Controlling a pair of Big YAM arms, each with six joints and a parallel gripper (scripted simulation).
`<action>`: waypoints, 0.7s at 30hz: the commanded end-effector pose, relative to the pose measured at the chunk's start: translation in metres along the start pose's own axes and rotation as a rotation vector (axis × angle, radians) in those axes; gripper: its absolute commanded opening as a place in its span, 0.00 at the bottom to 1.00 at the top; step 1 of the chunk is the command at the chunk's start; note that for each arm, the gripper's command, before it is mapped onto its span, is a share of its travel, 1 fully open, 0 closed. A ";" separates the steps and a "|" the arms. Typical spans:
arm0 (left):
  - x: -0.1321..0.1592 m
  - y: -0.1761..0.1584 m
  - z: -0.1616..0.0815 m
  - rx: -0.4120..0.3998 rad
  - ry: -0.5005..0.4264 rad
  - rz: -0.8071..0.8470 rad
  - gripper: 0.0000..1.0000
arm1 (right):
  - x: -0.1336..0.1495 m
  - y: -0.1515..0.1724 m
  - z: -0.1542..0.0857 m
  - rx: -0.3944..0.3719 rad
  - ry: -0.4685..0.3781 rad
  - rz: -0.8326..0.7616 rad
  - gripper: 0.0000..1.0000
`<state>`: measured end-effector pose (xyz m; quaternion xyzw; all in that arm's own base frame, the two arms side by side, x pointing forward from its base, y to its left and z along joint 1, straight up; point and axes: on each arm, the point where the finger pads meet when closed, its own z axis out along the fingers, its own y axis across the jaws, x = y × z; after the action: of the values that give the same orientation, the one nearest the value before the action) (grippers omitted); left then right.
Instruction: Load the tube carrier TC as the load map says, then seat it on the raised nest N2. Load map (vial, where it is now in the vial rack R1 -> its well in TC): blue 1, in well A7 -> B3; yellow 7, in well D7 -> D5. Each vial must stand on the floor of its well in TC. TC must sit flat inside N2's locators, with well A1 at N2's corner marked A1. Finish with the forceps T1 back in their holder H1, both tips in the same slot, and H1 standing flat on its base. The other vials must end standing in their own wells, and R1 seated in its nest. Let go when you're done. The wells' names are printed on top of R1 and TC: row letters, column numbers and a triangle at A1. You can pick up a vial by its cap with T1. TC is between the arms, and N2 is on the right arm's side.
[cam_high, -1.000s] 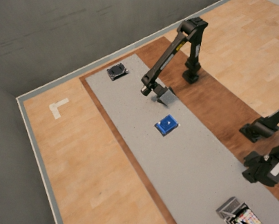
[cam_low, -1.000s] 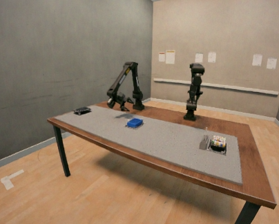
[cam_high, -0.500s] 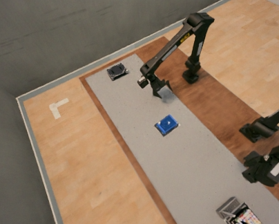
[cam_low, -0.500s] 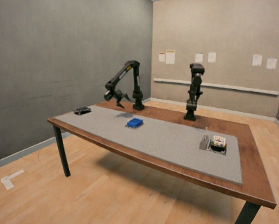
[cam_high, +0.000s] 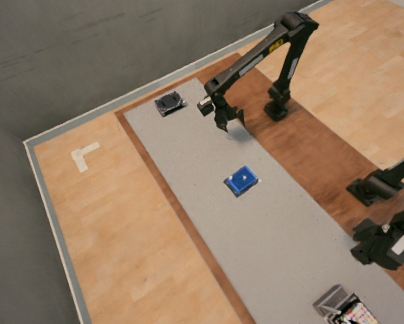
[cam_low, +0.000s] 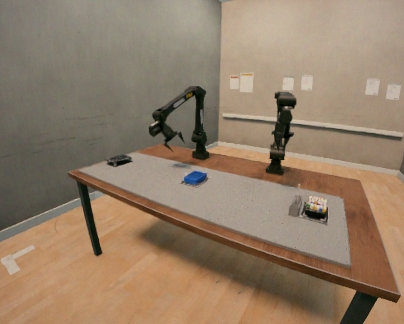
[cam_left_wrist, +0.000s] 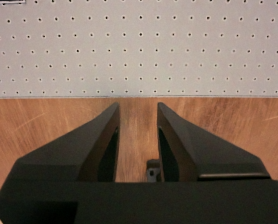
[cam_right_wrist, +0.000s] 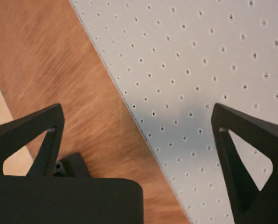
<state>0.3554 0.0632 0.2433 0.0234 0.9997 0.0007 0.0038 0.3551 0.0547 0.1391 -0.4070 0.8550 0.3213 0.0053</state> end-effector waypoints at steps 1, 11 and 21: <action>-0.001 0.005 0.004 -0.001 -0.005 -0.005 0.24 | -0.011 -0.009 -0.033 0.103 -0.023 0.086 1.00; -0.001 0.005 0.004 -0.001 -0.005 -0.005 0.24 | 0.007 -0.015 -0.069 0.277 0.015 0.288 1.00; -0.001 0.005 0.004 -0.001 -0.005 -0.005 0.24 | 0.023 -0.016 -0.099 0.414 0.021 0.453 1.00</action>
<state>0.3554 0.0632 0.2433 0.0234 0.9997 0.0007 0.0038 0.3558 -0.0091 0.1697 -0.2488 0.9544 0.1617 -0.0316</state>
